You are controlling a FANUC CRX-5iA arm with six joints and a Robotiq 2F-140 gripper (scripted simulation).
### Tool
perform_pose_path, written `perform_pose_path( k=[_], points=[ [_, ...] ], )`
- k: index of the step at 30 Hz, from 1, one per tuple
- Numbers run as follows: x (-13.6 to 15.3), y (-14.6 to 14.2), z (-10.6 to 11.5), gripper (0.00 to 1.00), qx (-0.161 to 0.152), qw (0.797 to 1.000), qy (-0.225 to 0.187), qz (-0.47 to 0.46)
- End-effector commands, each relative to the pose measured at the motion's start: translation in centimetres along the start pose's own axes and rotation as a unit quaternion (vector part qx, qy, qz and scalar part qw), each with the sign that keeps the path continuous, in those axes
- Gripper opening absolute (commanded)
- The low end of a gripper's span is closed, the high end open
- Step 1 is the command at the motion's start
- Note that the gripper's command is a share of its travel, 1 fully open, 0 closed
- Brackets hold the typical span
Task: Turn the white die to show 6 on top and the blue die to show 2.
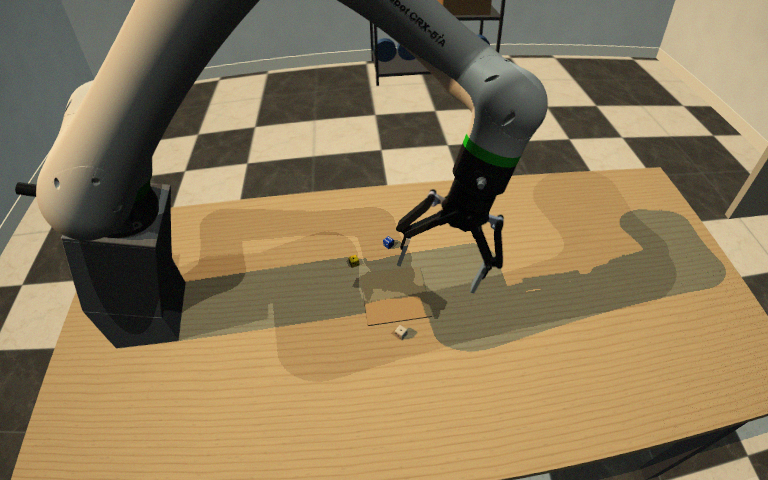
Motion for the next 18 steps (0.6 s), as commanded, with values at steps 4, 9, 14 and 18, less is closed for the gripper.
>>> perform_pose_path(
  k=[4,9,14,18],
  points=[
    [2.5,-2.2,-1.5,1.00,0.038,0.992,0.075,-0.098],
    [4.5,-3.7,-2.3,1.00,0.055,0.977,0.121,-0.165],
    [5.5,-4.5,-2.6,1.00,0.062,0.968,0.141,-0.197],
    [5.6,-4.6,-2.7,1.00,0.064,0.966,0.145,-0.203]
  ],
)
Point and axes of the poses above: the point where the finger pads meet when closed, its own z axis back along the fingers, its own y axis across the jaws, x = y × z, the point moved 5 cm from there along z, back along the fingers, and after that the axes turned 11 degrees about -z, right-handed, at the moved point
